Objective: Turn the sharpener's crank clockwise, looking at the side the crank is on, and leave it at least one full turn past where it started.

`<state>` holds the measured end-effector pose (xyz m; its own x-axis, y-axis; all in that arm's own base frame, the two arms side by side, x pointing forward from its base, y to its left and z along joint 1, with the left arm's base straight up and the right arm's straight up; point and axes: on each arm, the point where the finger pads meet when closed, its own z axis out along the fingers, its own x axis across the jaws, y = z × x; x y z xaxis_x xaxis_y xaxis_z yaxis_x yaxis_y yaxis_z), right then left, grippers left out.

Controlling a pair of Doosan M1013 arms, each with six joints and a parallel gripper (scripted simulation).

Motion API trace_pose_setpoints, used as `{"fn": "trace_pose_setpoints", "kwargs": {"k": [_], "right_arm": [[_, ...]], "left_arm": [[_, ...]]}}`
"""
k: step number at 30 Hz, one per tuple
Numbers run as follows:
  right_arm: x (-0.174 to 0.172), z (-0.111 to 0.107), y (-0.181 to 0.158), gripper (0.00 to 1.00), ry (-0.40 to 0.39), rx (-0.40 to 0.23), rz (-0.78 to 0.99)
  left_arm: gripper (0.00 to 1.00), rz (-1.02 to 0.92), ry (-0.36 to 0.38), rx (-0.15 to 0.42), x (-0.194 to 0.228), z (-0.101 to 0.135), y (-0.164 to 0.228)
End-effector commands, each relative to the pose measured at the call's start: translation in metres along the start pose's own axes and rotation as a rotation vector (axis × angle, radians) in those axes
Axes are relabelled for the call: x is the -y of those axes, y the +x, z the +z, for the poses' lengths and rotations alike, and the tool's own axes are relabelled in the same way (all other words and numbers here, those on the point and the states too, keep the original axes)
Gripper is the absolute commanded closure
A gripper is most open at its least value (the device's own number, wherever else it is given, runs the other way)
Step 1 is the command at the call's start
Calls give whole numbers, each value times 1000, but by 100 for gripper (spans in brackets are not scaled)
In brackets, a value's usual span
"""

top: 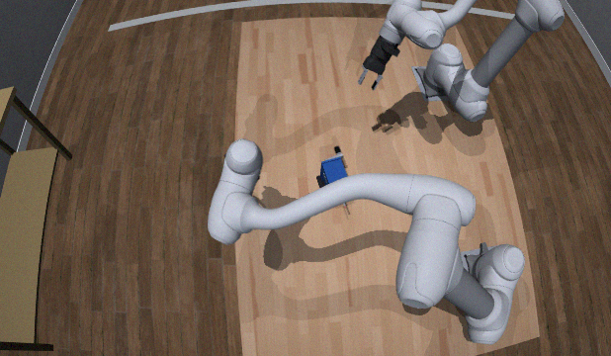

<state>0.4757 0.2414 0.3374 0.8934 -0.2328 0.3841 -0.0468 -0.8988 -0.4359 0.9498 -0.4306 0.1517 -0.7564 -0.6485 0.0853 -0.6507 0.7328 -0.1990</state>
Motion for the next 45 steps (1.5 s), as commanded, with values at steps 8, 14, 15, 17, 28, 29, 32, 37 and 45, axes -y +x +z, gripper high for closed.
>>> {"fn": "trace_pose_setpoints", "kwargs": {"k": [8,14,15,17,28,29,32,37,45], "right_arm": [[0,0,1,0,1,-1,0],[0,0,1,0,1,-1,0],[0,0,1,0,1,-1,0],[0,0,1,0,1,-1,0],[0,0,1,0,1,-1,0],[0,0,1,0,1,-1,0],[0,0,1,0,1,-1,0],[0,0,1,0,1,-1,0],[0,0,1,0,1,-1,0]], "left_arm": [[0,2,1,2,-2,-3,-4],[0,3,0,3,-5,-5,-7],[0,3,0,3,-5,-5,-7],[0,4,0,3,-6,-5,-8],[0,9,-4,5,-17,-10,-20],[0,10,-4,5,-18,-11,-21],[0,11,-5,5,-19,-12,-23],[0,14,-7,6,-26,-15,-31],[0,22,-11,9,-41,-22,-46]]}}
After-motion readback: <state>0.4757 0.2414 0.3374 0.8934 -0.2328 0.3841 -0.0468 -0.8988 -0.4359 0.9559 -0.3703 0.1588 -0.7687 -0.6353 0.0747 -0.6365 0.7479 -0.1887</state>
